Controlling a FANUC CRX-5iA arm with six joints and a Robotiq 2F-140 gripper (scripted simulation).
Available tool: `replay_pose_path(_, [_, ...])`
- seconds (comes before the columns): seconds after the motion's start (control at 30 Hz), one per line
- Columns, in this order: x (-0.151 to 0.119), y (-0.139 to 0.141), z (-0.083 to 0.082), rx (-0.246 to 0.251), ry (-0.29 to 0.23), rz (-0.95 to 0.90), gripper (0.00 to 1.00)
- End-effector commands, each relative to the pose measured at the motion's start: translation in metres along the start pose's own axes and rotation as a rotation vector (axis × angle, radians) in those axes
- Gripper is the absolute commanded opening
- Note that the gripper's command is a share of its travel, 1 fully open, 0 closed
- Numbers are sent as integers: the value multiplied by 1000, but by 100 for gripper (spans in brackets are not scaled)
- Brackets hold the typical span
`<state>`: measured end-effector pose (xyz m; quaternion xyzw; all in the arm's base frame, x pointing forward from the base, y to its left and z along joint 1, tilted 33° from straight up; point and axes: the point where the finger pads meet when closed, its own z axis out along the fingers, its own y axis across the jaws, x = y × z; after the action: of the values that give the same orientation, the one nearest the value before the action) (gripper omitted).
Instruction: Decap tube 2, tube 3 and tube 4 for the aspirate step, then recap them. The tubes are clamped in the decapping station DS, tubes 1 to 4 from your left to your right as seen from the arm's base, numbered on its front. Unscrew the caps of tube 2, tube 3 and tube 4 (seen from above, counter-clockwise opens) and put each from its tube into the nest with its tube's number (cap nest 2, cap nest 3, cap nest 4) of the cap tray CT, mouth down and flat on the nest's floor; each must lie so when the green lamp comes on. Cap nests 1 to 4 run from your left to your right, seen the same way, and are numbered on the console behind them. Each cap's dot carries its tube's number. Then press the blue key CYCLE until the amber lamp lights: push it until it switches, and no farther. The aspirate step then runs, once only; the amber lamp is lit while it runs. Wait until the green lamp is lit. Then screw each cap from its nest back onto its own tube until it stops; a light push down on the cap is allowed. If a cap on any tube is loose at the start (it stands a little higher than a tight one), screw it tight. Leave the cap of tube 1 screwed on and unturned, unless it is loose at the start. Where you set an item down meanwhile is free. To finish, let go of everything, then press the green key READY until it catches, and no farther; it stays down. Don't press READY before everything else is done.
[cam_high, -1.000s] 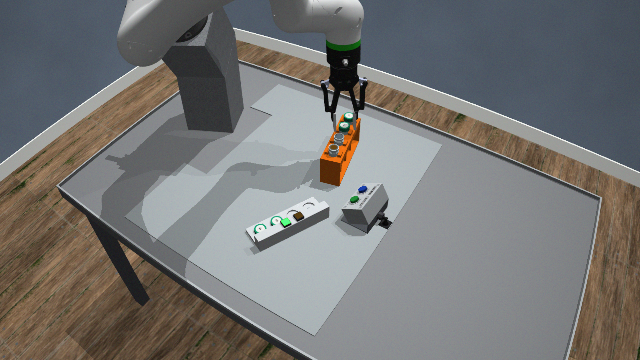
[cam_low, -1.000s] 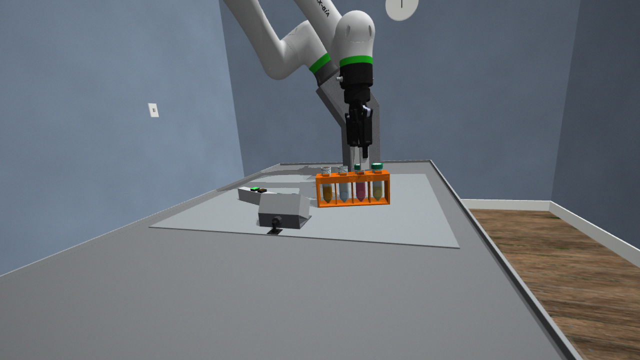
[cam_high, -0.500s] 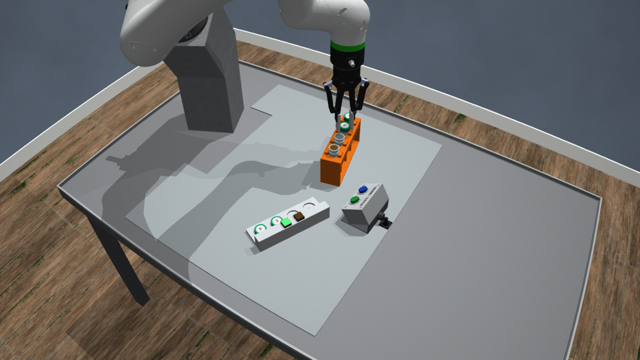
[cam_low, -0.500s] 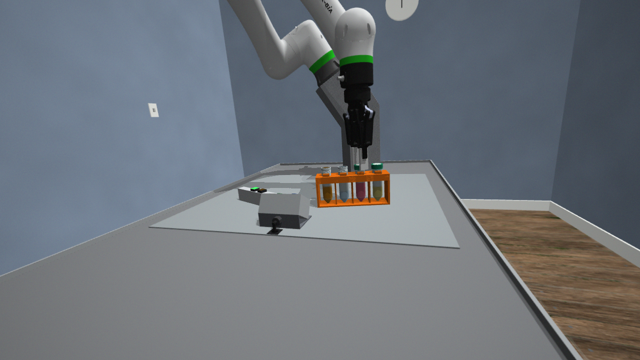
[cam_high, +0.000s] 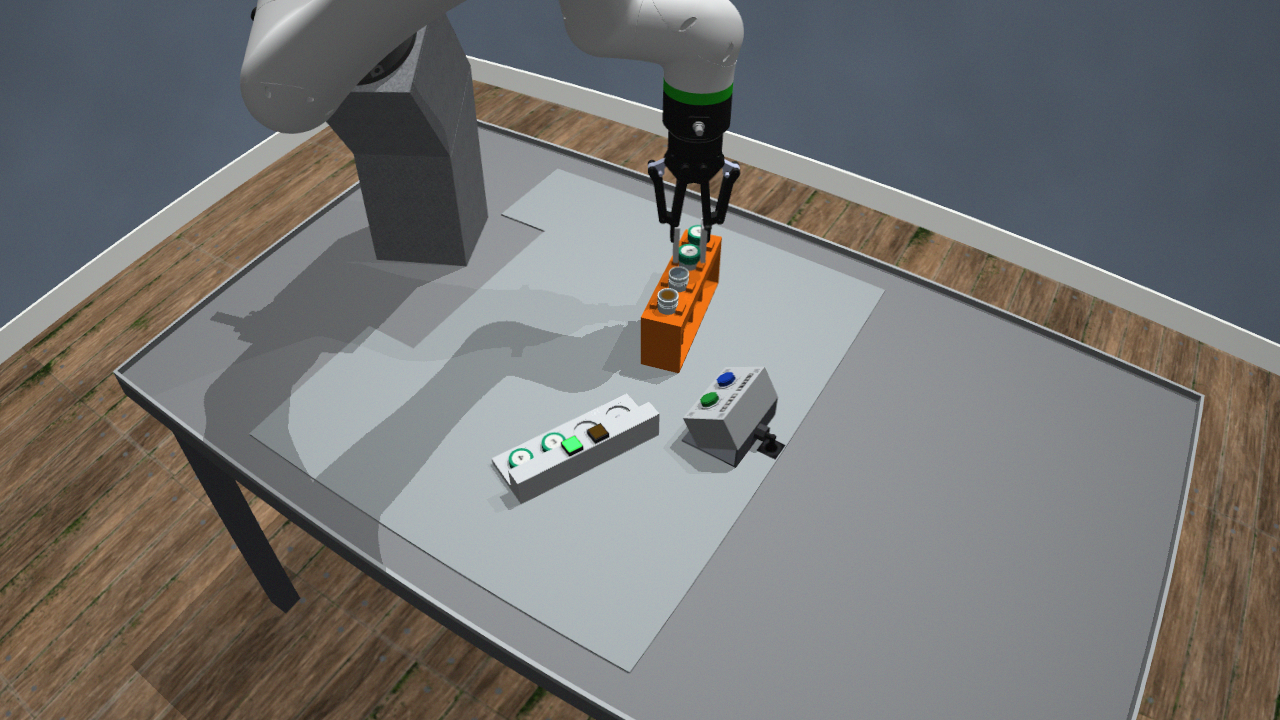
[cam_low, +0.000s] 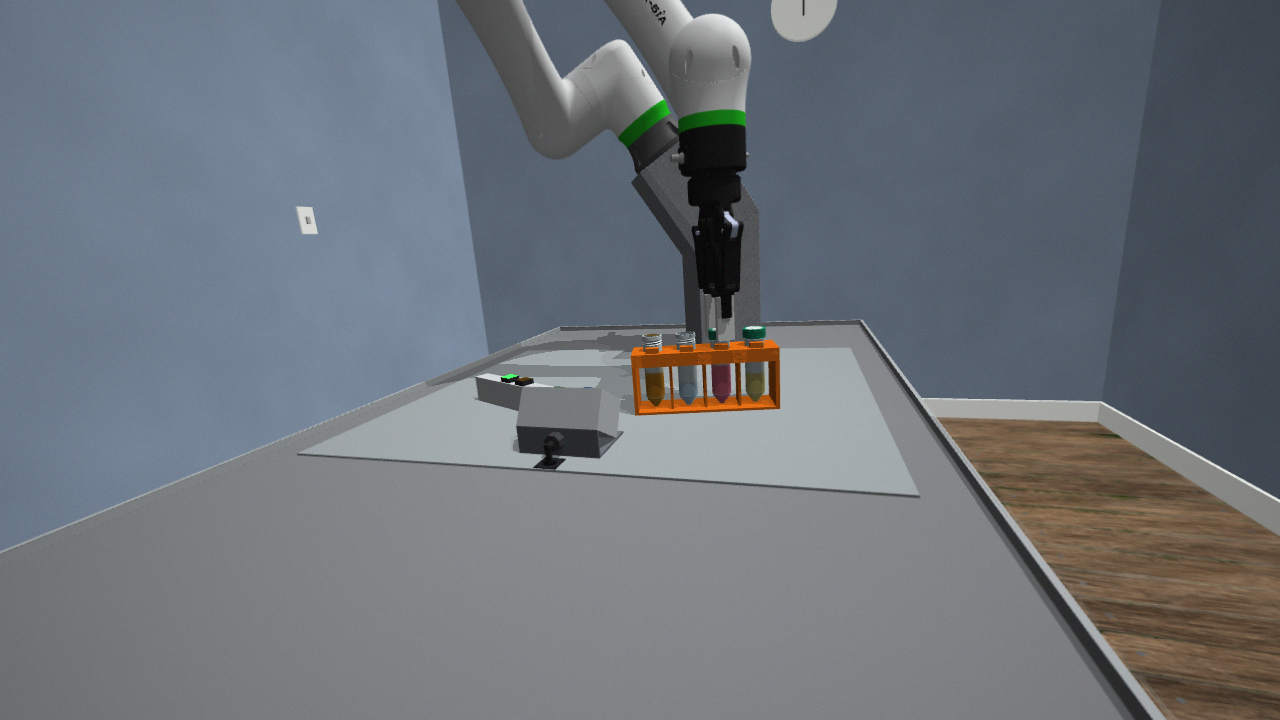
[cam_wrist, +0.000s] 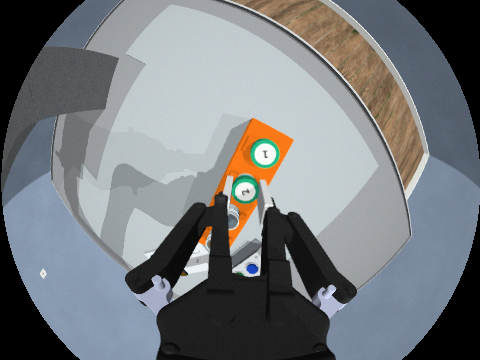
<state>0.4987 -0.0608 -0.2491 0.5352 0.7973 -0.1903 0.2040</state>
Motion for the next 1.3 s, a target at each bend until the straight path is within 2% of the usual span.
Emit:
replay_pose_path(0.0, [0,0,0,-11,-7,262,0])
replay_pose_path(0.17, [0,0,1,-10,-5,493,0])
replay_pose_path(0.27, [0,0,1,-12,-6,512,0])
replay_pose_path(0.5, [0,0,1,-13,-4,859,0])
replay_pose_path(0.83, [0,0,1,-13,-4,859,0])
replay_pose_path(0.87, [0,0,1,-13,-4,859,35])
replay_pose_path(1.2, [0,0,1,-13,-4,859,35])
replay_pose_path(1.27, [0,0,0,-12,-5,692,35])
